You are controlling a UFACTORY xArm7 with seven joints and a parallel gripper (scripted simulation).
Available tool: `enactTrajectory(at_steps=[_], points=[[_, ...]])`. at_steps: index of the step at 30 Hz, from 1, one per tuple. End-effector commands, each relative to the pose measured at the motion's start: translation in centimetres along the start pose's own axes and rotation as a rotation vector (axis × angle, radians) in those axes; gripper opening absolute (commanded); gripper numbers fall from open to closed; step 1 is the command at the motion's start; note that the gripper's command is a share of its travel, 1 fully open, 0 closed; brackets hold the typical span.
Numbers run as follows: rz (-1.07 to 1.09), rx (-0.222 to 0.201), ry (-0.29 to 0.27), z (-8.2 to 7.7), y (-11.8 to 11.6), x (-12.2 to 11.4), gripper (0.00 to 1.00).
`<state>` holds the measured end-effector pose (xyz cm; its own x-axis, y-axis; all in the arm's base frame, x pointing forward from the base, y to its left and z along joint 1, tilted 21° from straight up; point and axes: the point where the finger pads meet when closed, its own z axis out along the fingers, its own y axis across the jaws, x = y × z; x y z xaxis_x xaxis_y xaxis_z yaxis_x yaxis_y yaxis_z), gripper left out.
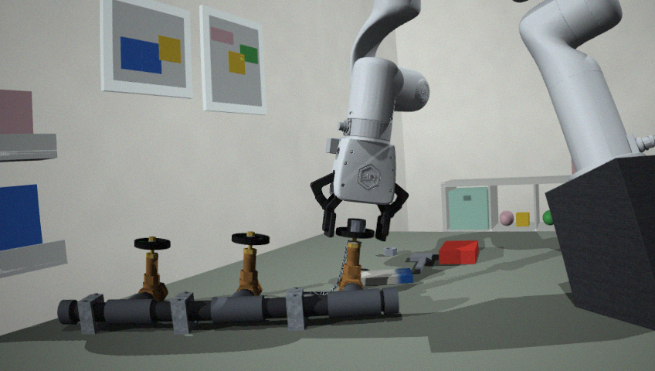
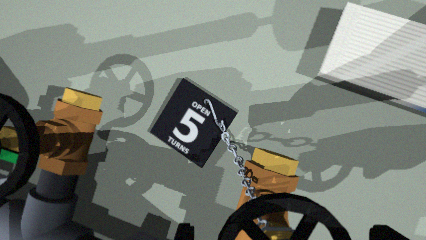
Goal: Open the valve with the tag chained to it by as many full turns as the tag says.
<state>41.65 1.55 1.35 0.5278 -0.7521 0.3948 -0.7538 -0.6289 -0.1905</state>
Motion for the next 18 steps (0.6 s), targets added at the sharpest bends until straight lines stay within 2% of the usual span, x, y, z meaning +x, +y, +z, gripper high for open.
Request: enactTrajectory(at_steps=[1, 10, 16, 17, 18], points=[[0.278, -0.021, 0.005, -0.03, -0.20, 0.02, 1.00], [0.692, -0.053, 0.012, -0.03, -0.20, 0.02, 1.00], [0.702, -0.054, 0.013, -0.03, -0.20, 0.02, 1.00], [0.702, -0.054, 0.013, -0.03, -0.20, 0.02, 0.00], [0.702, -0.054, 0.013, -0.03, -0.20, 0.02, 0.00]])
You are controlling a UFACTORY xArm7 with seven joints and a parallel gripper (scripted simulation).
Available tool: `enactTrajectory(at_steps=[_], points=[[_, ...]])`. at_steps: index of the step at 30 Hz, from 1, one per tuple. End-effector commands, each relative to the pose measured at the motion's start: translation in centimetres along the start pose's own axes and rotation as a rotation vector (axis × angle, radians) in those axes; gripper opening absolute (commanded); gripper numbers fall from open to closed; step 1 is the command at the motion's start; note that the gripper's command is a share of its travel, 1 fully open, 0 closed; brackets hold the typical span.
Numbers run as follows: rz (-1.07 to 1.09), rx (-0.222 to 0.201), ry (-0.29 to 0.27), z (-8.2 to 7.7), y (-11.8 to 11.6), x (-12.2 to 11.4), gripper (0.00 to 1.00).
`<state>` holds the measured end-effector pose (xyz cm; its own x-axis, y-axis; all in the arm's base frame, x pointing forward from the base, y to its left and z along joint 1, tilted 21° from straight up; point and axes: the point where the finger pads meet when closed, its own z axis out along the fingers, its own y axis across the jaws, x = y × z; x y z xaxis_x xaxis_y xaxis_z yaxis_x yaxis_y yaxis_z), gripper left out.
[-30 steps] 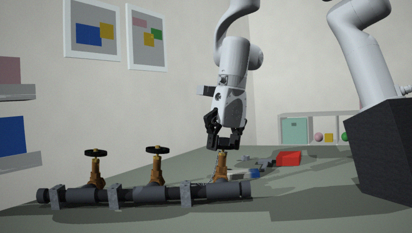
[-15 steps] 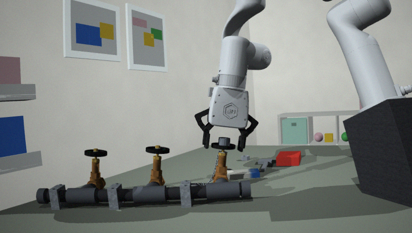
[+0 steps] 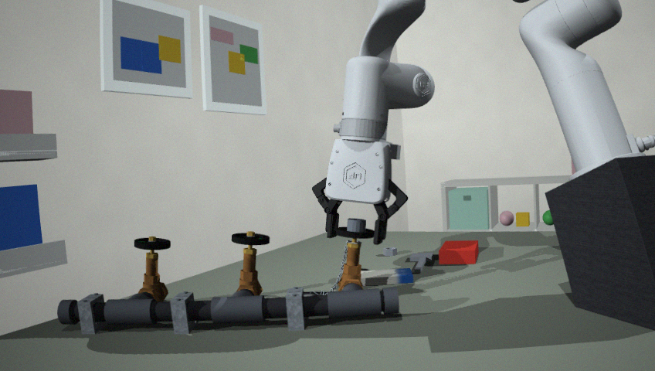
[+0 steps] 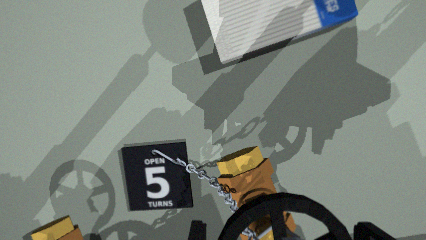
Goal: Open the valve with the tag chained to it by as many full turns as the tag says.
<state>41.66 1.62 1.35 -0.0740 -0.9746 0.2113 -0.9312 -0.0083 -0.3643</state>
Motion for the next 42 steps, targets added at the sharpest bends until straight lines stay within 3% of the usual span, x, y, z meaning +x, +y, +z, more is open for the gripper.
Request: enactTrajectory(at_steps=[1, 31, 42], points=[[0.022, -0.011, 0.002, -0.02, -0.15, -0.04, 0.00], [-0.003, -0.011, 0.002, -0.02, -0.15, -0.04, 0.00], [-0.239, -0.011, 0.001, -0.02, -0.15, -0.04, 0.00]])
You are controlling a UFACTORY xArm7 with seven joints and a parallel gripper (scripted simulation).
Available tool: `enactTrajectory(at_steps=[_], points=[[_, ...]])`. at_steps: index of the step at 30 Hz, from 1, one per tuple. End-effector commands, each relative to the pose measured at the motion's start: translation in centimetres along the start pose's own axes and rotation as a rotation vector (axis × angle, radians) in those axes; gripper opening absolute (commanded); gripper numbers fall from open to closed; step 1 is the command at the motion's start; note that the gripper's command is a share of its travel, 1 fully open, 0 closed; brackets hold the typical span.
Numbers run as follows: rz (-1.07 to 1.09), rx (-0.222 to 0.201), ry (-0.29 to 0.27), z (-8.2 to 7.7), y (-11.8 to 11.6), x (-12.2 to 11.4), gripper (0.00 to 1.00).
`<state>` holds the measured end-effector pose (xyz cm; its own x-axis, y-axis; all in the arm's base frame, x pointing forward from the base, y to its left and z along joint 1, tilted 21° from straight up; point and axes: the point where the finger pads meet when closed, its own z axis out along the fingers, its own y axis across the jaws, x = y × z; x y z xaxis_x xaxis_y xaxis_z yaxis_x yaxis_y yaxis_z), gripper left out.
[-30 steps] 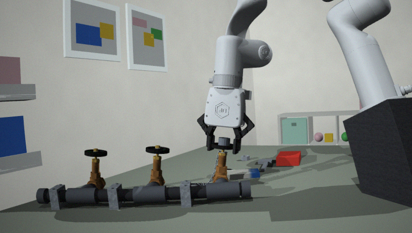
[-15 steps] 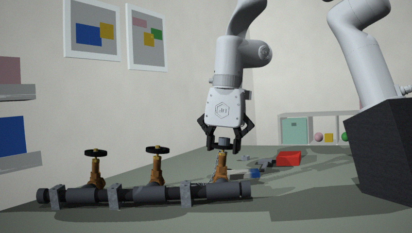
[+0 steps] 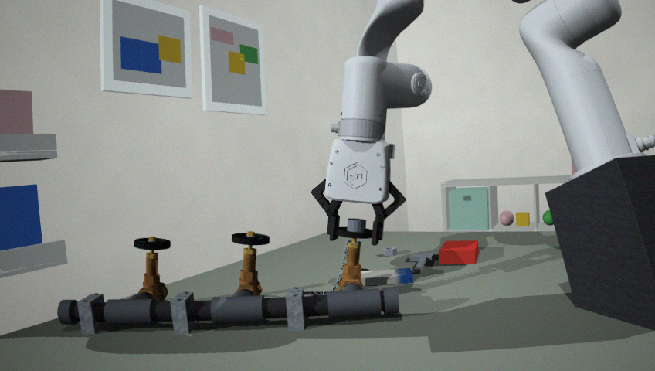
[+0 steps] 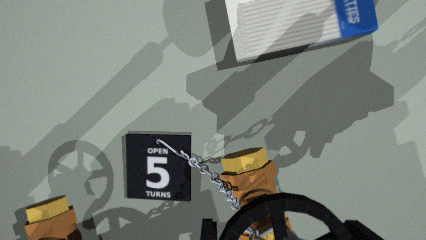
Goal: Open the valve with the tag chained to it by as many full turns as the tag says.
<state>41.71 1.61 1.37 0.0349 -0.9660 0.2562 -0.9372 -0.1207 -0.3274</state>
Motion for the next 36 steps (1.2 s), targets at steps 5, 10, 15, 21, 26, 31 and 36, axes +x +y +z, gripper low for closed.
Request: enactTrajectory(at_steps=[5, 10, 15, 21, 26, 31, 36], points=[[-0.283, 0.000, -0.003, -0.04, -0.10, -0.03, 0.00], [-0.483, 0.000, -0.003, -0.04, -0.10, -0.03, 0.00], [-0.732, 0.002, -0.001, -0.04, -0.10, -0.03, 0.00], [-1.010, 0.008, 0.006, -0.04, -0.10, -0.03, 0.00], [-1.222, 0.010, 0.008, -0.04, -0.10, -0.03, 0.00], [-1.451, 0.016, 0.016, -0.04, -0.10, -0.03, 0.00], [-1.683, 0.022, 0.023, -0.04, -0.10, -0.03, 0.00]])
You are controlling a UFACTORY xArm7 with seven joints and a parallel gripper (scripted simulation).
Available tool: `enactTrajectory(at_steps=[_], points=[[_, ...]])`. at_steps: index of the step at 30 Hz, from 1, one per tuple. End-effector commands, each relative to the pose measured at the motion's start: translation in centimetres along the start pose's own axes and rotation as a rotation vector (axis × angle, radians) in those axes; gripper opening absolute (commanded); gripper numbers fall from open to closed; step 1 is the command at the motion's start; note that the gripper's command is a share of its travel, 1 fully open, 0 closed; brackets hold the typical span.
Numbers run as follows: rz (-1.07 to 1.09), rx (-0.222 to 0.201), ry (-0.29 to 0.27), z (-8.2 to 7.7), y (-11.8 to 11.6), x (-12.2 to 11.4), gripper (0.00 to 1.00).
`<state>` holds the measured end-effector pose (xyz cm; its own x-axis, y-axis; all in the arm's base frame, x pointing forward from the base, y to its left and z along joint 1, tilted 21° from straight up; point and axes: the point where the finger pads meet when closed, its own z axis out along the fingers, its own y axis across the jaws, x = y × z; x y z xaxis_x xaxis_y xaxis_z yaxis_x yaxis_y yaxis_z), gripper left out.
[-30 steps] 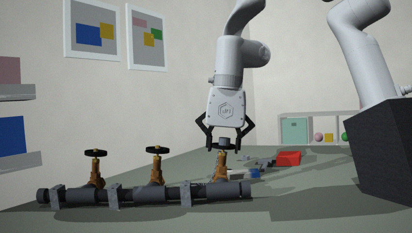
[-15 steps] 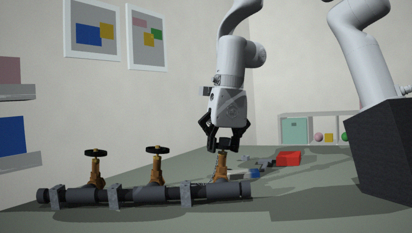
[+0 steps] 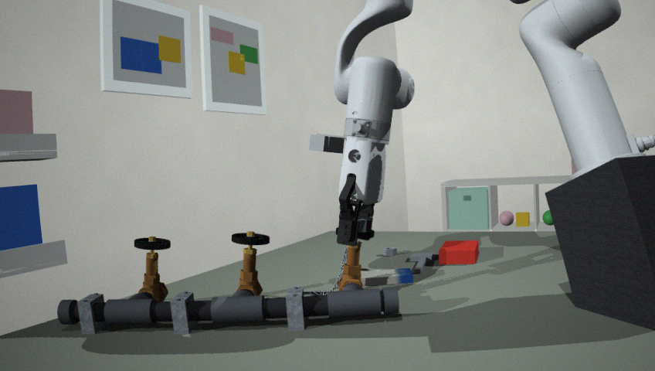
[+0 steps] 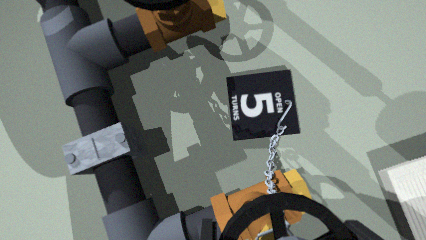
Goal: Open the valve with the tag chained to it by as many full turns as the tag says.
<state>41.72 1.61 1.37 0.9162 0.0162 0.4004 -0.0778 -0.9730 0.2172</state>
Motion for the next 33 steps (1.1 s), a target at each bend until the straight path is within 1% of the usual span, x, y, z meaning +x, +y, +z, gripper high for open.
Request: enactTrajectory(at_steps=[1, 2, 4, 5, 13, 19, 21, 22, 24, 27, 33], points=[[-0.279, 0.009, -0.020, -0.03, -0.05, 0.09, 0.00], [-0.325, 0.010, -0.018, -0.03, -0.05, 0.09, 0.00], [-0.325, 0.010, -0.018, -0.03, -0.05, 0.09, 0.00], [-0.461, 0.013, -0.019, -0.03, -0.05, 0.09, 0.00], [-0.817, 0.020, -0.013, -0.03, -0.05, 0.09, 0.00], [-1.101, 0.027, -0.019, -0.03, -0.05, 0.09, 0.00], [-1.101, 0.027, -0.019, -0.03, -0.05, 0.09, 0.00], [-1.238, 0.033, -0.031, -0.03, -0.05, 0.09, 0.00], [-1.315, 0.037, -0.037, -0.03, -0.05, 0.09, 0.00], [-1.359, 0.039, -0.039, -0.03, -0.05, 0.09, 0.00], [-1.376, 0.039, -0.039, -0.03, -0.05, 0.09, 0.00]])
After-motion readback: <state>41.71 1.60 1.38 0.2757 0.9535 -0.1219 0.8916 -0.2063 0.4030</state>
